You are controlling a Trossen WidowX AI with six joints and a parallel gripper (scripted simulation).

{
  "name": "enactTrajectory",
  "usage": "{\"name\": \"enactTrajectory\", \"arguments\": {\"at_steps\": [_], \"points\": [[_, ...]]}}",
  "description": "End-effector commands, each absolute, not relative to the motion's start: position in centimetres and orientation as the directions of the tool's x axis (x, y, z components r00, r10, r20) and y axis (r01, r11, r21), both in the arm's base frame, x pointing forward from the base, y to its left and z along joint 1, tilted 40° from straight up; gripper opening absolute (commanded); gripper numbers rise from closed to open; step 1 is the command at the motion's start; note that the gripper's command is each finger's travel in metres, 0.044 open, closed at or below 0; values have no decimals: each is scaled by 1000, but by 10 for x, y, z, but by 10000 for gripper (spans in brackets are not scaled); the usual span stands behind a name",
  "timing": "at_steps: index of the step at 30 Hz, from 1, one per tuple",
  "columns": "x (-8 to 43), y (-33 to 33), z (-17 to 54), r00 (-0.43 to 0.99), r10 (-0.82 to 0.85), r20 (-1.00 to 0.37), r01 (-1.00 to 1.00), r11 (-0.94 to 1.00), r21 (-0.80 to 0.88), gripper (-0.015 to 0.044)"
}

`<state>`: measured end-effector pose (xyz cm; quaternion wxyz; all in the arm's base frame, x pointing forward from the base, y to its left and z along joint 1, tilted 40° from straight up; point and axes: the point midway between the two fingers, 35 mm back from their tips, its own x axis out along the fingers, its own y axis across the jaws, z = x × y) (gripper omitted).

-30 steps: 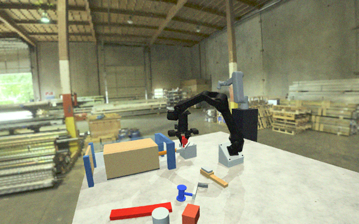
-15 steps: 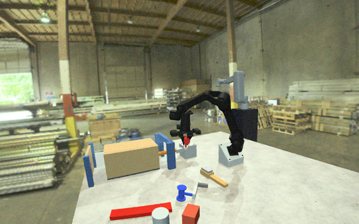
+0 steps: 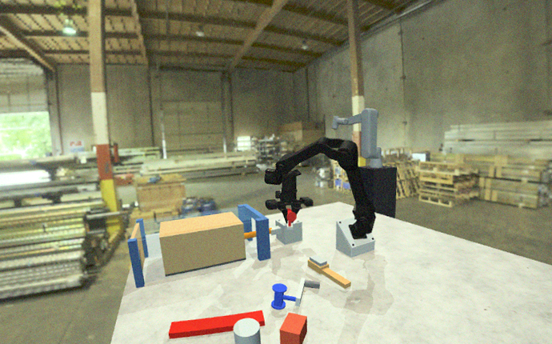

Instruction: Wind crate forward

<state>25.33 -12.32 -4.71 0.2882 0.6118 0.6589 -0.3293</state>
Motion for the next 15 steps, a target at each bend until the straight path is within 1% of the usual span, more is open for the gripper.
{"name": "enactTrajectory", "arguments": {"at_steps": [1, 15], "points": [[240, -118, -44, -109, 626, -772, 993, 39, -108, 0], [225, -119, -42, -110, 626, -772, 993, 39, -109, 0]]}}
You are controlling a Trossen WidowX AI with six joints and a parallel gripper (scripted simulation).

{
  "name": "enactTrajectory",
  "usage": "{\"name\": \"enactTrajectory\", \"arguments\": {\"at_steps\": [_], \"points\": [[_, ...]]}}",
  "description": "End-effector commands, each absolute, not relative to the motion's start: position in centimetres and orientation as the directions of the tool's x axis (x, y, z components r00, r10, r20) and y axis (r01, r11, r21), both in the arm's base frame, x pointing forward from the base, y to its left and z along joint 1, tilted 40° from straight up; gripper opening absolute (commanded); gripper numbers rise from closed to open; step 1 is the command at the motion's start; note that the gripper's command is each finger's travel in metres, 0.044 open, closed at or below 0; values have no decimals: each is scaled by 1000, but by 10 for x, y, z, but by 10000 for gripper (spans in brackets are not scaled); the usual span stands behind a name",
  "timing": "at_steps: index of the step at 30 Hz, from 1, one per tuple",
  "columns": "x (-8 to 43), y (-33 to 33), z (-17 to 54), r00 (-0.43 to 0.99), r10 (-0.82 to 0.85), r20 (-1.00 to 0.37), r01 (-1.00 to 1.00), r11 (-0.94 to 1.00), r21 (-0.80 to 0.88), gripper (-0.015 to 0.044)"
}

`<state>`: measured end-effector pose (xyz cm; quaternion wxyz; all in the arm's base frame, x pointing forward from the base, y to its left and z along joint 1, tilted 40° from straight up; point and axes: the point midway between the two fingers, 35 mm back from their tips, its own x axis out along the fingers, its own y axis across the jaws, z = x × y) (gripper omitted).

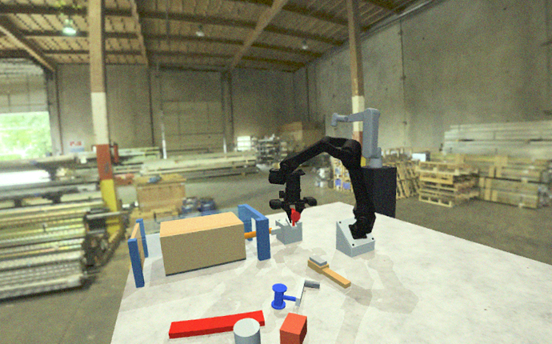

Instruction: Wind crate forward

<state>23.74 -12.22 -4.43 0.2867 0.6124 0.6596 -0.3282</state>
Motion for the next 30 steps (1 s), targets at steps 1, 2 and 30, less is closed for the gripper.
{"name": "enactTrajectory", "arguments": {"at_steps": [1, 2, 30], "points": [[224, -119, -42, -110, 626, -772, 993, 39, -109, 0], [223, -119, -42, -110, 626, -772, 993, 39, -109, 0], [193, -126, -44, -111, 625, -772, 993, 39, -111, 0]]}}
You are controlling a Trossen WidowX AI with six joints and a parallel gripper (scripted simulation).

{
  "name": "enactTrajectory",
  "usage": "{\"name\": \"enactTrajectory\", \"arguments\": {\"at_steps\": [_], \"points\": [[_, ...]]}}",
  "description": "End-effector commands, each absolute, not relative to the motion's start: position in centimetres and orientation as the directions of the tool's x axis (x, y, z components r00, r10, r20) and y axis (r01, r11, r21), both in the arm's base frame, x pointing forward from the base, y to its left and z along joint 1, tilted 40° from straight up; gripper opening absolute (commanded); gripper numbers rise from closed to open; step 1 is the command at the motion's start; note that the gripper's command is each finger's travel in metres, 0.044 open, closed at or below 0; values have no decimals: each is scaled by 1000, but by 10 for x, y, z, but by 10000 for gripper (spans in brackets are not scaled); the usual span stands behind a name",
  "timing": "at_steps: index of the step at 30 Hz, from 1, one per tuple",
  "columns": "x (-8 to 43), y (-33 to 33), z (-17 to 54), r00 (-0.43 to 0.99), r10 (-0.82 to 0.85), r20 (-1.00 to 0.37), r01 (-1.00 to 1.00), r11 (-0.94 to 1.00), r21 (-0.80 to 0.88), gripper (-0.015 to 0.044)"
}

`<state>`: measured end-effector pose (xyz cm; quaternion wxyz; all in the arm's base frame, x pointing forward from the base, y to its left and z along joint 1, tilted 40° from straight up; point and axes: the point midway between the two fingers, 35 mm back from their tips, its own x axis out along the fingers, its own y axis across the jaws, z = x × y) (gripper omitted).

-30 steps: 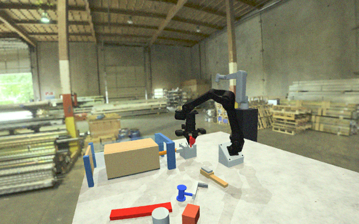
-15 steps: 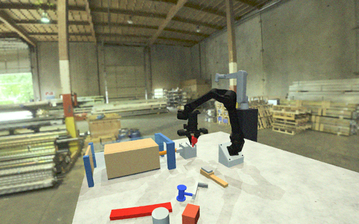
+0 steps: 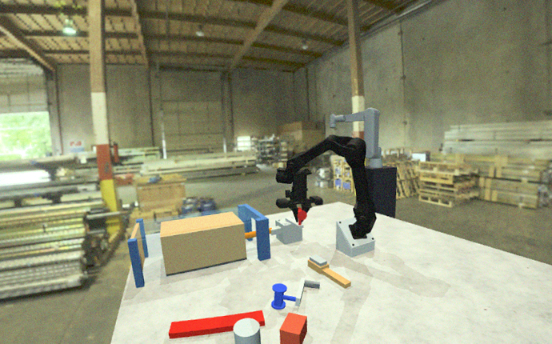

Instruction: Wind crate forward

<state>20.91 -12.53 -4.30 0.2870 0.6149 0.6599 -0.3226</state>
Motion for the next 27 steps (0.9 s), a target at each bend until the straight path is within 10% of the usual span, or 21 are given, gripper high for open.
{"name": "enactTrajectory", "arguments": {"at_steps": [1, 27], "points": [[192, -127, -44, -111, 625, -772, 993, 39, -111, 0], [168, -139, -50, -112, 624, -773, 993, 39, -113, 0]]}}
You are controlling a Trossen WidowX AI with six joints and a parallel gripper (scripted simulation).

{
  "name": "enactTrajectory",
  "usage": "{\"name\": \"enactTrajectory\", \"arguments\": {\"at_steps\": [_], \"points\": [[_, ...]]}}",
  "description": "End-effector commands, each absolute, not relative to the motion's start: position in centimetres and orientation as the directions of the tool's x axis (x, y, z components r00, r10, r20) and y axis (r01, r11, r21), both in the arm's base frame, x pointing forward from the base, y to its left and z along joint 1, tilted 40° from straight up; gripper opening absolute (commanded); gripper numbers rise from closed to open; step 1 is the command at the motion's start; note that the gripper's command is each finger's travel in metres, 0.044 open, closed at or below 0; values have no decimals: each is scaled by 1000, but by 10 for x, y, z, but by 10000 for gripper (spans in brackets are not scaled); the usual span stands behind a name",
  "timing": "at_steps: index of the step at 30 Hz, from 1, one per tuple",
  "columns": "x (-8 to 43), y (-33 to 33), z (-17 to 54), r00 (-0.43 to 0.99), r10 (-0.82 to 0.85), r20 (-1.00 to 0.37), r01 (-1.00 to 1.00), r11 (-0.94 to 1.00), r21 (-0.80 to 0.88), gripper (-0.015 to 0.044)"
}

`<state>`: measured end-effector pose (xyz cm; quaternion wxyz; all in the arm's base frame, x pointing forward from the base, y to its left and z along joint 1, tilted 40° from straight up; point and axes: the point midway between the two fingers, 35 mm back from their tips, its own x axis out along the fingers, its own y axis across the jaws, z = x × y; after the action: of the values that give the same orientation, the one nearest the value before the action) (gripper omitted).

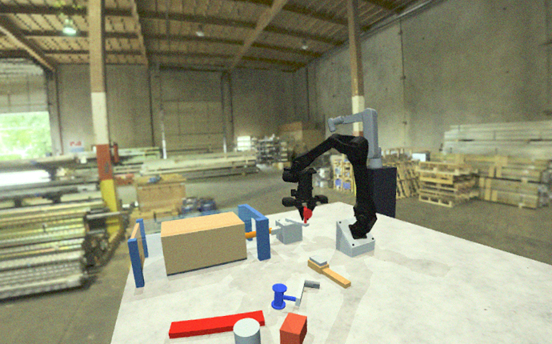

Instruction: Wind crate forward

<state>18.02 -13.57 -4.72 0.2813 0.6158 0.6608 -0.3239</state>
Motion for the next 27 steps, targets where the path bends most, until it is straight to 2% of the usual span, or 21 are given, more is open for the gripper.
{"name": "enactTrajectory", "arguments": {"at_steps": [1, 27], "points": [[167, -140, -51, -112, 624, -773, 993, 39, -113, 0], [147, -157, -61, -113, 623, -774, 993, 39, -114, 0]]}}
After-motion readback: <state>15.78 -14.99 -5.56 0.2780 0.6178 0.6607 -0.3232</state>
